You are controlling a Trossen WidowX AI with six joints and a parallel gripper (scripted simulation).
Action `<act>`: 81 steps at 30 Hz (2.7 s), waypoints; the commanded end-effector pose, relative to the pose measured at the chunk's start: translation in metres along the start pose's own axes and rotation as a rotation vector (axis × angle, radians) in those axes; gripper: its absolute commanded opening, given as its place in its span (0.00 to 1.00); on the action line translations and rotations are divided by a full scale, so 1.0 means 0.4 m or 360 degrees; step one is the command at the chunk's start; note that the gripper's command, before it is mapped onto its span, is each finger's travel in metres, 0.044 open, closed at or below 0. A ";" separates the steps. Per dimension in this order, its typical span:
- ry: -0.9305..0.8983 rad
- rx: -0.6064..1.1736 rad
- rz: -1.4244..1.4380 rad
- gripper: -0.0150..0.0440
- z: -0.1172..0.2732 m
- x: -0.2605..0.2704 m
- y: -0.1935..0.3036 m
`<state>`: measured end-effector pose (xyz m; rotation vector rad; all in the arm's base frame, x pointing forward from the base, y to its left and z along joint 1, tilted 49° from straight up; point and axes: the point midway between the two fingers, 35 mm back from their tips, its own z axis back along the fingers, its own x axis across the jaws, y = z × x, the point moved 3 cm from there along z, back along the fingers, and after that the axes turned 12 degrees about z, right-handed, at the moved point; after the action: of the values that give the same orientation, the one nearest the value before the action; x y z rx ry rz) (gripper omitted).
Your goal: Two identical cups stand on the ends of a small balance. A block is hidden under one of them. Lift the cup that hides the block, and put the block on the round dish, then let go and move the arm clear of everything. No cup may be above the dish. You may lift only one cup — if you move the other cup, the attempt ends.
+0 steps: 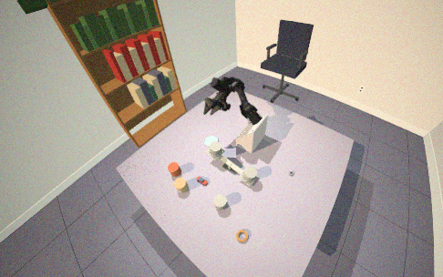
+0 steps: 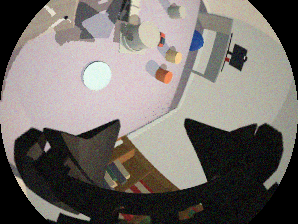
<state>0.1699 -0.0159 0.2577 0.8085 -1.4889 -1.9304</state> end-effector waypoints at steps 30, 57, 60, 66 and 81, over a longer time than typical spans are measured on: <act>0.0026 -0.0421 -0.1503 1.00 0.060 -0.172 -0.282; -0.0273 -0.0492 -0.2788 1.00 0.143 -0.151 -0.509; -0.0273 -0.0492 -0.2788 1.00 0.143 -0.151 -0.509; -0.0296 -0.0478 -0.2816 1.00 0.142 -0.156 -0.512; -0.0708 -0.0118 -0.3379 1.00 0.098 -0.253 -0.577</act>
<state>0.1813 0.1310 0.0626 2.5018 -0.1348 -3.4717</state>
